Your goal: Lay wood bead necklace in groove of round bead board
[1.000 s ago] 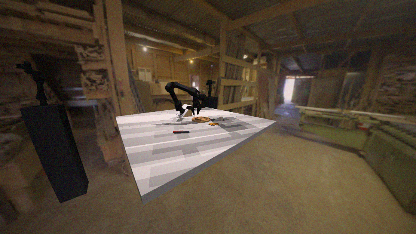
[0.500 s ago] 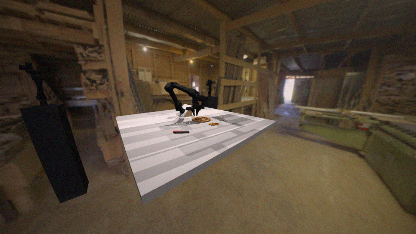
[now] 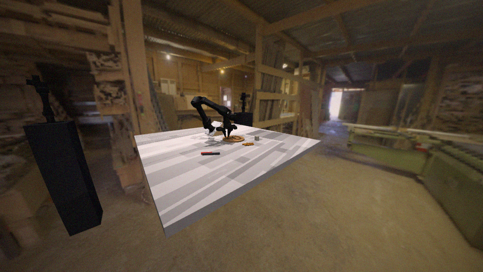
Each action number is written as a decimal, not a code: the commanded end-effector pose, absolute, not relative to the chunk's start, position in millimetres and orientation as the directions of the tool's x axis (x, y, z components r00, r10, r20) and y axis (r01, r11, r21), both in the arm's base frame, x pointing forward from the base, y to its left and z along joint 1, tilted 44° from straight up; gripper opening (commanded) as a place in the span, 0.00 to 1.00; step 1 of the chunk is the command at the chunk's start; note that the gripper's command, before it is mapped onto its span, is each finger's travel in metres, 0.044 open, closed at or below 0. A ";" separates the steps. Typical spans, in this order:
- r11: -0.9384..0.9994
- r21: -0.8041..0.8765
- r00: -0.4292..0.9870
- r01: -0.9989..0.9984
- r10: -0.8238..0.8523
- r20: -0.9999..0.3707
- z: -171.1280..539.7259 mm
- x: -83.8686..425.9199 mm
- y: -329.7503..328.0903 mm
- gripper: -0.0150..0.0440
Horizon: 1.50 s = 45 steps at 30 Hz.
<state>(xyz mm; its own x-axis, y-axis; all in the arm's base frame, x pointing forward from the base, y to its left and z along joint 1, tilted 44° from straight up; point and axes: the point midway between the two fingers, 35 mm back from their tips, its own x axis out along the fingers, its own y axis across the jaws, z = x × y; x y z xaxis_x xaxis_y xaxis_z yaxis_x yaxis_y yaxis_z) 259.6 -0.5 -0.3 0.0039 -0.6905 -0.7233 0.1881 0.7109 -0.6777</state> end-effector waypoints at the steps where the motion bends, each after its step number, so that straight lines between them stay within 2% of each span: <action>1: 0.706 -0.683 0.003 0.186 -0.695 -0.719 -2.5 258.8 -4.5 0.46; 2: 0.706 -0.683 0.003 0.186 -0.695 -0.719 -2.5 258.8 -4.5 0.46; 7: 0.710 -0.678 0.002 0.188 -0.691 -0.723 -1.6 259.1 -2.1 0.25; 45: 0.709 -0.680 0.002 0.187 -0.692 -0.722 0.2 259.0 -0.9 0.25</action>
